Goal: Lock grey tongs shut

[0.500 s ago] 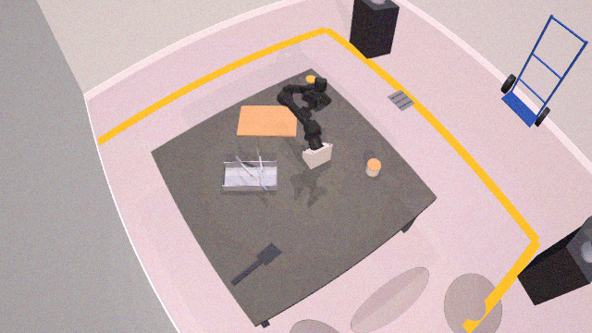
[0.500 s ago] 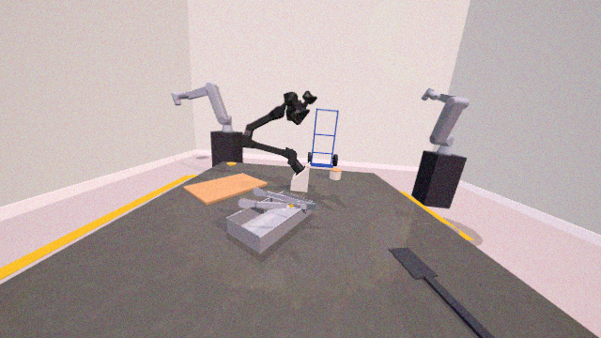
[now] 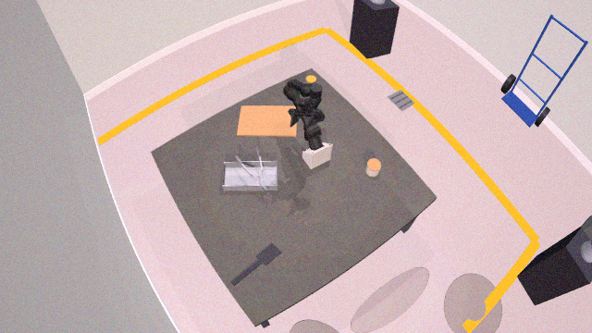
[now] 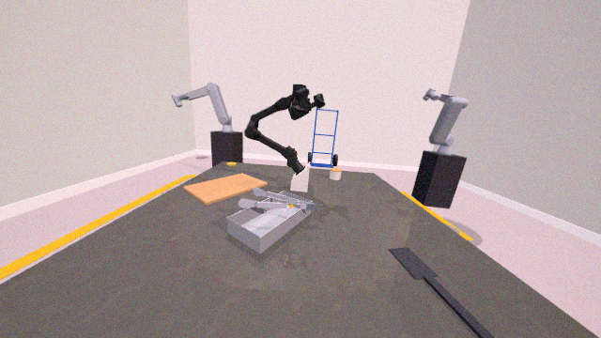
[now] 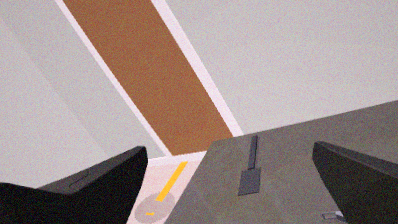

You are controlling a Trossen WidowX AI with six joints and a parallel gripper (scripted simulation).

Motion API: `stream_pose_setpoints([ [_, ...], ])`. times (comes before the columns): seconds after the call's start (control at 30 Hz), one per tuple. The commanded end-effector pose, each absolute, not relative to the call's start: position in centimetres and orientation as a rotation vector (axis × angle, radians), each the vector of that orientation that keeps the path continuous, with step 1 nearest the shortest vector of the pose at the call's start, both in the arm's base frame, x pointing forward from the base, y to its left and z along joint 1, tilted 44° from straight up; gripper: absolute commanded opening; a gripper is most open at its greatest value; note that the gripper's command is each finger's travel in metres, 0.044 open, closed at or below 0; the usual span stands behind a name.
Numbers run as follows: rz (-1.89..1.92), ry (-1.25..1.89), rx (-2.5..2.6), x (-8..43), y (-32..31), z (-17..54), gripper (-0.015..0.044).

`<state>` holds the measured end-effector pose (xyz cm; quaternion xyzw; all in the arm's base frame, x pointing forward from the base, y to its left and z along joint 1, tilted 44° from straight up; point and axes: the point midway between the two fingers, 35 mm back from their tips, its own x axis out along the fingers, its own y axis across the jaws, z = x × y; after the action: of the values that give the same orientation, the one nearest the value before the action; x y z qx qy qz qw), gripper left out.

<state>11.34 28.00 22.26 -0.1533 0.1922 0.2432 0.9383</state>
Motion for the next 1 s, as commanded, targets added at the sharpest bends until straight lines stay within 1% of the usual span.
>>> stream_pose_setpoints([
  [0.0,0.382,0.46,-0.639,16.1,27.5,20.3,0.044],
  [0.27,0.235,0.738,-1.137,25.3,23.3,15.9,0.044],
  [0.4,0.23,0.968,-1.379,29.6,19.3,13.3,0.044],
  [0.53,0.338,1.252,-1.613,33.2,14.5,10.5,0.044],
  [0.77,0.649,1.646,-1.771,36.0,6.8,6.7,0.044],
  [0.97,0.688,1.679,-1.777,36.2,6.1,6.4,0.044],
])
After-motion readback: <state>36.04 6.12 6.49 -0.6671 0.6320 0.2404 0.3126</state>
